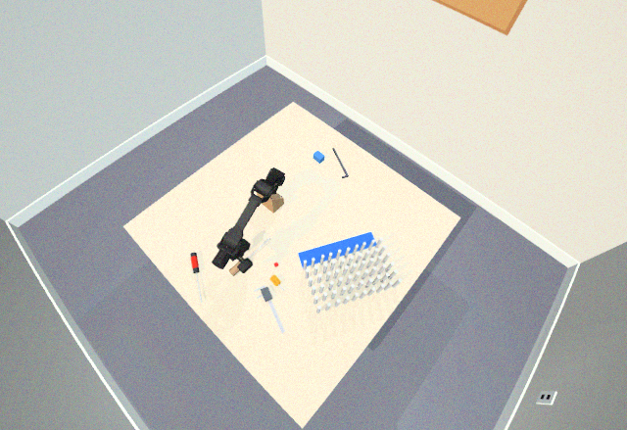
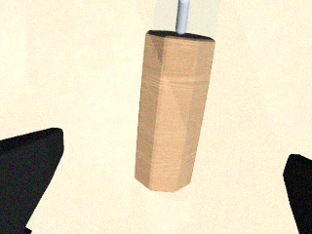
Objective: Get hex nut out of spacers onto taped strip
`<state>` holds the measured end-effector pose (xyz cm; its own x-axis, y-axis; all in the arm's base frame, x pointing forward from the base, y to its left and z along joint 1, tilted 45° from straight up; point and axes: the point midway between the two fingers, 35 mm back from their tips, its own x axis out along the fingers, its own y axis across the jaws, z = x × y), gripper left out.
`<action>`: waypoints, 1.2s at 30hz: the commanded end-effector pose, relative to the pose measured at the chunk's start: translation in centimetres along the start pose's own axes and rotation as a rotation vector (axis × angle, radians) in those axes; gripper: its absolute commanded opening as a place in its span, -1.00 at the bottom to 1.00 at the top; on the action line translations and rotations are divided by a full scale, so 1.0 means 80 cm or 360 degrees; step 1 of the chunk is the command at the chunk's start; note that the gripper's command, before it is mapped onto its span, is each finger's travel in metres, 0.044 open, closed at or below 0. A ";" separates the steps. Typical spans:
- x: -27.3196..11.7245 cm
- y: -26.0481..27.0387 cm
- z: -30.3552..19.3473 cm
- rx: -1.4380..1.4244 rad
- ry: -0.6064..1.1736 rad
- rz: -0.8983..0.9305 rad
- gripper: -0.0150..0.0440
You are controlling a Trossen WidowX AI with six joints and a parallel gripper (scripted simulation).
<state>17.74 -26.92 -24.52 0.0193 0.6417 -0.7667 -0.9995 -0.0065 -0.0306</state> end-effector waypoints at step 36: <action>0.015 -0.003 0.084 0.0011 -0.0095 0.0070 0.46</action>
<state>17.86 -21.51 -20.71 -0.0259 0.6811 -0.7317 -0.9994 -0.0357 0.0021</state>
